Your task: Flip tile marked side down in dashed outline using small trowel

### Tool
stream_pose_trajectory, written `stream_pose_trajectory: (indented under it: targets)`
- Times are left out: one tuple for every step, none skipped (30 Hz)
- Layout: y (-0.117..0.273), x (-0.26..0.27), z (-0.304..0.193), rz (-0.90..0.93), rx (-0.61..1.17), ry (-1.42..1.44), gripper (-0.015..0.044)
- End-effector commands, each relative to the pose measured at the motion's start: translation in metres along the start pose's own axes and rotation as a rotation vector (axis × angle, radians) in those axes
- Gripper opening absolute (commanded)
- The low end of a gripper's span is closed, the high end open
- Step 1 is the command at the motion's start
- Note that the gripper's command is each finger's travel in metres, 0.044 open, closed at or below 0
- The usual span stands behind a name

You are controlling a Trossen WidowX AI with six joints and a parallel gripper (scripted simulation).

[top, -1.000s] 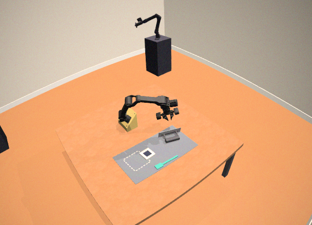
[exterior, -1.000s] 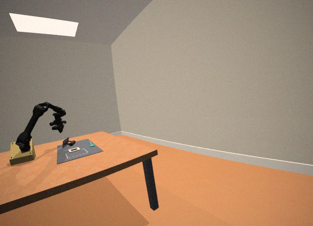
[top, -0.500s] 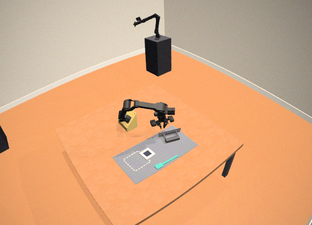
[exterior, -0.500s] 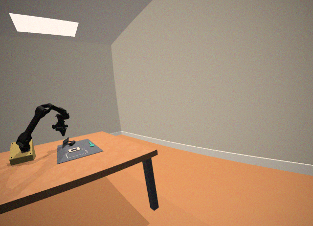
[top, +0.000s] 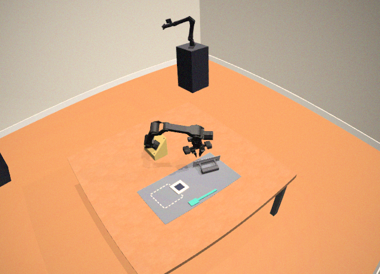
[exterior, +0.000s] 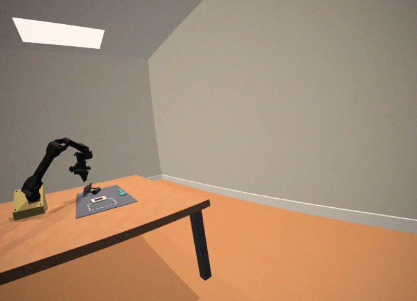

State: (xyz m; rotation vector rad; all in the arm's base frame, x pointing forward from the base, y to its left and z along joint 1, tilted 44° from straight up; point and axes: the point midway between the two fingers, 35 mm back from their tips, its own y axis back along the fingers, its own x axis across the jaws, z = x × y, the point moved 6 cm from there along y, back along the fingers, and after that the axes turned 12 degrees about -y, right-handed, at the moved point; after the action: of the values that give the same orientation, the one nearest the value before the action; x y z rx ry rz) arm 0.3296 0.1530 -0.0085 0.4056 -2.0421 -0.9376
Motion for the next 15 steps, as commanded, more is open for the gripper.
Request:
stream_pose_trajectory:
  targets:
    - [-0.008,0.0,-0.001,0.007,0.002,0.005,0.01]
    - [-0.009,0.0,-0.001,0.008,0.002,0.006,0.01]
    - [-0.011,0.0,-0.001,0.009,0.002,0.006,0.01]
    - [-0.013,0.0,-0.002,0.009,0.003,0.007,0.01]
    - [-0.014,0.0,-0.002,0.01,0.003,0.007,0.01]
    - [-0.016,0.0,-0.002,0.011,0.003,0.008,0.01]
    - [-0.017,0.0,-0.002,0.011,0.004,0.009,0.01]
    - [-0.019,0.0,-0.002,0.012,0.004,0.009,0.01]
    - [-0.021,-0.001,-0.002,0.013,0.004,0.01,0.01]
    - [-0.022,-0.001,-0.003,0.013,0.004,0.01,0.01]
    - [-0.024,-0.001,-0.003,0.014,0.005,0.011,0.01]
    - [-0.026,-0.001,-0.003,0.015,0.005,0.012,0.01]
    - [-0.027,-0.001,-0.003,0.016,0.005,0.012,0.01]
    - [-0.028,-0.001,-0.003,0.016,0.005,0.013,0.01]
    - [-0.028,-0.001,-0.003,0.016,0.005,0.013,0.01]
